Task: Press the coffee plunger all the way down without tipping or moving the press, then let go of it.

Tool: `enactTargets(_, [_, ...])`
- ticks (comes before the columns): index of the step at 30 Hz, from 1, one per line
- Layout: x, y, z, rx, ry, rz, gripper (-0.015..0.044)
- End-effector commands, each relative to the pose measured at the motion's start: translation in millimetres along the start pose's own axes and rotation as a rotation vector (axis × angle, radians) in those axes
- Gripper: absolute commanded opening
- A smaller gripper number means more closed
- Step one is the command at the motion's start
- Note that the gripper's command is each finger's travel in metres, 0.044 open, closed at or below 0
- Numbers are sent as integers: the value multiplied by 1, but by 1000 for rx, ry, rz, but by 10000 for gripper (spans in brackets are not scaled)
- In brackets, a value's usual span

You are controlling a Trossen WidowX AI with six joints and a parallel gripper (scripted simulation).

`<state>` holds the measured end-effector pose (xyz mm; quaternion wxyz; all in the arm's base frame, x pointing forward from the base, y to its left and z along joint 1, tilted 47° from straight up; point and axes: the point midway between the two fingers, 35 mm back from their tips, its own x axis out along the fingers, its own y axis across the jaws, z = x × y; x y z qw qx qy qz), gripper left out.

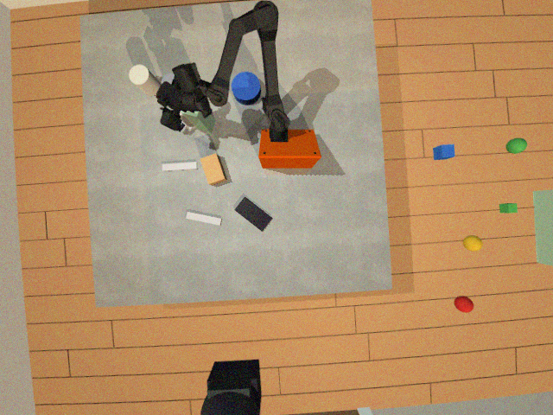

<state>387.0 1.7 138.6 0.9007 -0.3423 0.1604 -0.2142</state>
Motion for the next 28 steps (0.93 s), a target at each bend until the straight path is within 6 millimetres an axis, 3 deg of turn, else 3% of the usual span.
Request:
enactTargets(1, [0,1,0,0,0,4,385])
enactTargets(3, [0,1,0,0,0,4,437])
enactTargets(8, [-5,1,5,0,2,6,440])
enactTargets(11, [-22,1,23,-1,10,8,440])
enactTargets(14, [-53,-5,48,-7,16,6,440])
enactTargets(16, [-63,-7,54,-9,16,4,440])
enactTargets(28, [-62,-6,52,-9,16,4,440])
